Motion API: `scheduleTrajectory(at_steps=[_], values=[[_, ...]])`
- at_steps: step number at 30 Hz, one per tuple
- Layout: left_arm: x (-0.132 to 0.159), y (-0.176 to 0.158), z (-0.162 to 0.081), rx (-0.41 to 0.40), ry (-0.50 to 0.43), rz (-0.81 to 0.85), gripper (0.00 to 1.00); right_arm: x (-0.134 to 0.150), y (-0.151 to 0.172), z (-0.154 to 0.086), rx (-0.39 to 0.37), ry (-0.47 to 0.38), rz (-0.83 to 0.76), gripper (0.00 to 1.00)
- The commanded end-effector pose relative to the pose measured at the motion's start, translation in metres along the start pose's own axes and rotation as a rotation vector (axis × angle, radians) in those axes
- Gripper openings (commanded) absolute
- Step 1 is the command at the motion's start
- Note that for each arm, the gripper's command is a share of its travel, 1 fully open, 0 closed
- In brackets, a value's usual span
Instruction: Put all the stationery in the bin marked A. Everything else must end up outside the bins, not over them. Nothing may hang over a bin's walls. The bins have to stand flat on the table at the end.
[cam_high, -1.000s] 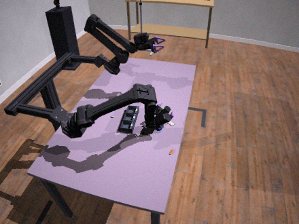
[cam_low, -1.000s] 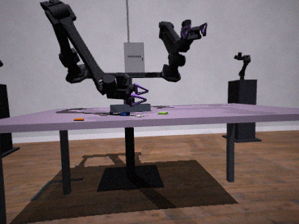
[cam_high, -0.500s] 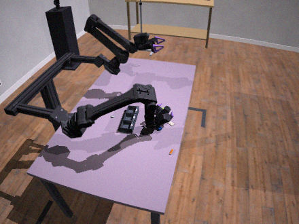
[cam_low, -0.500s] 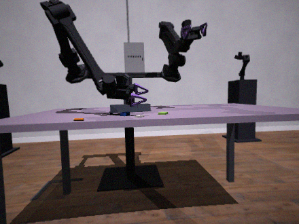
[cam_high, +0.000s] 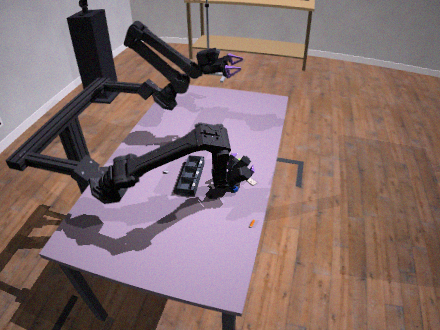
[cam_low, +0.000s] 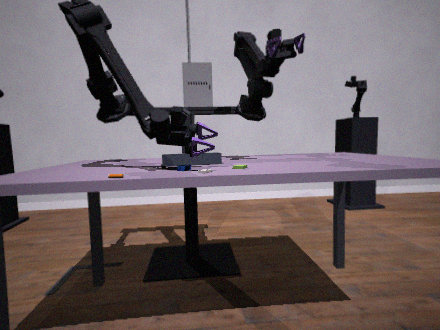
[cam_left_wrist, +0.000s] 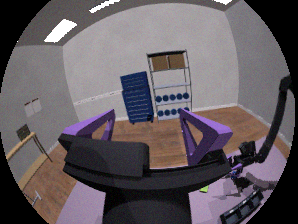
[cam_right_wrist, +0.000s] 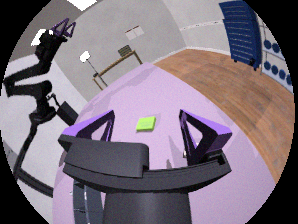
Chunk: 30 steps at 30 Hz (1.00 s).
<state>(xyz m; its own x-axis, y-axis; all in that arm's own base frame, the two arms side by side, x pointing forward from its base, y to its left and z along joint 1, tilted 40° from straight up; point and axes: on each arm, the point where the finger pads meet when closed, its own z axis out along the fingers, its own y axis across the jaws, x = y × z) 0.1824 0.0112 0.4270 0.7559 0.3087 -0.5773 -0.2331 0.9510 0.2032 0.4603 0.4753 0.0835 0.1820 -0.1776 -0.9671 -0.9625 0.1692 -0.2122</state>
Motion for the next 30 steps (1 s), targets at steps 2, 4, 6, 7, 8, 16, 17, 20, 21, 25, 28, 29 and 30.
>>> scheduleTrajectory(at_steps=[2,4,6,7,8,16,17,20,21,25,28,29,30], values=[[-0.01,0.004,0.003,-0.009,-0.033,0.007,1.0,-0.053,0.027,0.003,-0.026,-0.024,-0.009,1.0],[-0.01,0.004,0.003,-0.009,-0.033,0.007,1.0,-0.053,0.027,0.003,-0.026,-0.024,-0.009,1.0],[-0.01,0.004,0.003,-0.009,-0.033,0.007,1.0,-0.068,0.035,0.001,-0.026,-0.024,-0.008,1.0],[-0.01,0.004,0.003,-0.009,-0.033,0.007,1.0,-0.075,0.039,0.0,-0.026,-0.025,-0.008,1.0],[-0.01,0.004,0.003,-0.009,-0.033,0.007,1.0,-0.082,0.042,-0.001,-0.026,-0.025,-0.008,1.0],[-0.01,0.004,0.003,-0.009,-0.033,0.007,1.0,-0.116,0.068,-0.012,0.011,0.002,0.015,1.0],[-0.01,0.004,0.003,-0.009,-0.033,0.007,1.0,-0.116,0.073,-0.005,0.01,0.02,0.061,1.0],[-0.01,0.004,0.003,-0.009,-0.033,0.007,1.0,-0.095,0.08,0.005,0.002,0.062,0.119,1.0],[-0.01,0.004,0.003,-0.009,-0.033,0.007,1.0,-0.095,0.08,0.005,0.002,0.062,0.119,1.0],[-0.01,0.004,0.003,-0.009,-0.033,0.007,1.0,-0.09,0.092,0.013,0.023,0.121,0.224,1.0],[-0.01,0.004,0.003,-0.009,-0.033,0.007,1.0,-0.085,0.112,0.005,0.049,0.187,0.326,1.0],[-0.01,0.004,0.003,-0.009,-0.033,0.007,1.0,-0.08,0.118,0.004,0.061,0.212,0.355,1.0],[-0.01,0.004,0.003,-0.009,-0.033,0.007,1.0,-0.075,0.125,0.004,0.073,0.237,0.383,1.0]])
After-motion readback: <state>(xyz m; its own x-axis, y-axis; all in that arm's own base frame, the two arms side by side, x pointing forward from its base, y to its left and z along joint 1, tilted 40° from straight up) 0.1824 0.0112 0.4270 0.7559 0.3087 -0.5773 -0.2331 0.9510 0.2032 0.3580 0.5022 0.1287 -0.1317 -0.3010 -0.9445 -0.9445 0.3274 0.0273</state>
